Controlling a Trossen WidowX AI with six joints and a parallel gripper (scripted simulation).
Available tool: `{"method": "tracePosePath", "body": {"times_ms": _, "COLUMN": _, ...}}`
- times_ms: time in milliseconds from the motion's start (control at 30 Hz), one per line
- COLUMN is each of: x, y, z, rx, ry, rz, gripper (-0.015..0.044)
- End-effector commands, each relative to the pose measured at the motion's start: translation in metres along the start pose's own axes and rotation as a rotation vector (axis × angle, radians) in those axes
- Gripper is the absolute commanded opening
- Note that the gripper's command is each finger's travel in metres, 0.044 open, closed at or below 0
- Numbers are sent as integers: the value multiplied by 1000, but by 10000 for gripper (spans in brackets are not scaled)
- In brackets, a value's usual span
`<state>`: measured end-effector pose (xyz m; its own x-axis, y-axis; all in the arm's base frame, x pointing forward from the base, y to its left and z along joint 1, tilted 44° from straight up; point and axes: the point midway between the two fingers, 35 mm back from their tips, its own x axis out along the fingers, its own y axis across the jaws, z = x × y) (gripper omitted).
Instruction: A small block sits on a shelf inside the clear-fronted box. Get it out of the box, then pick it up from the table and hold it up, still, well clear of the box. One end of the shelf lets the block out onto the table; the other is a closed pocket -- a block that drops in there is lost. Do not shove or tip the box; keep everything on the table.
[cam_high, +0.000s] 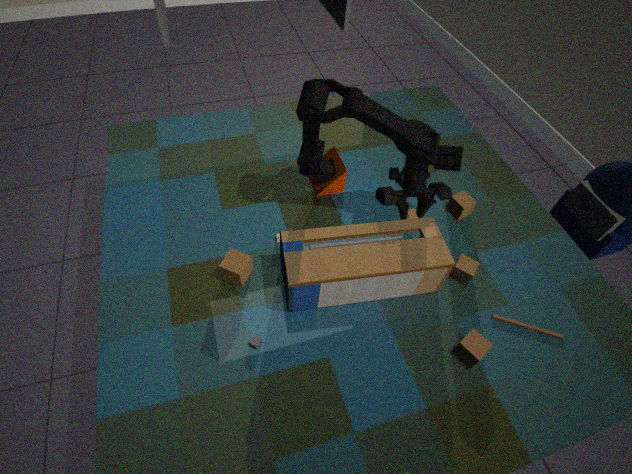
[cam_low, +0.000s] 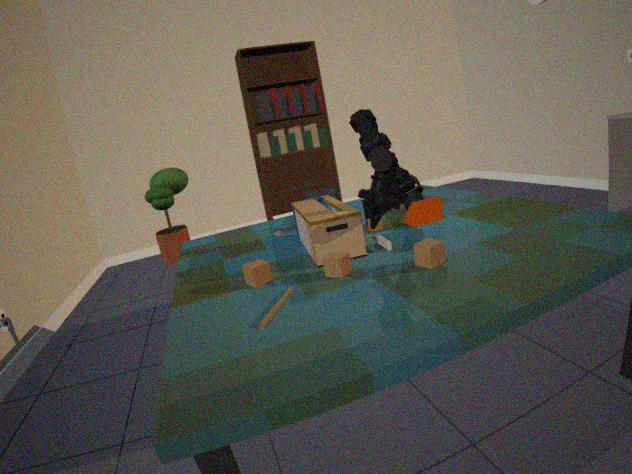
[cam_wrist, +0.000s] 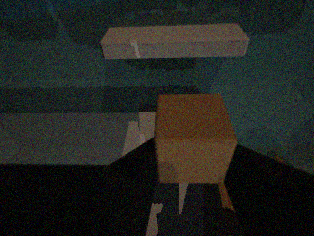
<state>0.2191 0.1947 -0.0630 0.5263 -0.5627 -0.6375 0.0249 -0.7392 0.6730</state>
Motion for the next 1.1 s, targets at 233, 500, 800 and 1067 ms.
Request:
{"method": "tracePosePath", "body": {"times_ms": 233, "x": -40, "y": 4, "z": -10, "rx": -204, "ry": 2, "rz": -102, "gripper": 0}}
{"method": "tracePosePath", "body": {"times_ms": 500, "x": -80, "y": 12, "z": -16, "rx": -433, "ry": 36, "rz": -216, "gripper": 0}}
{"method": "tracePosePath", "body": {"times_ms": 800, "x": -106, "y": 19, "z": -17, "rx": -592, "ry": 77, "rz": -292, "gripper": 0}}
{"method": "tracePosePath", "body": {"times_ms": 1067, "x": -106, "y": 19, "z": -17, "rx": -592, "ry": 77, "rz": -292, "gripper": 0}}
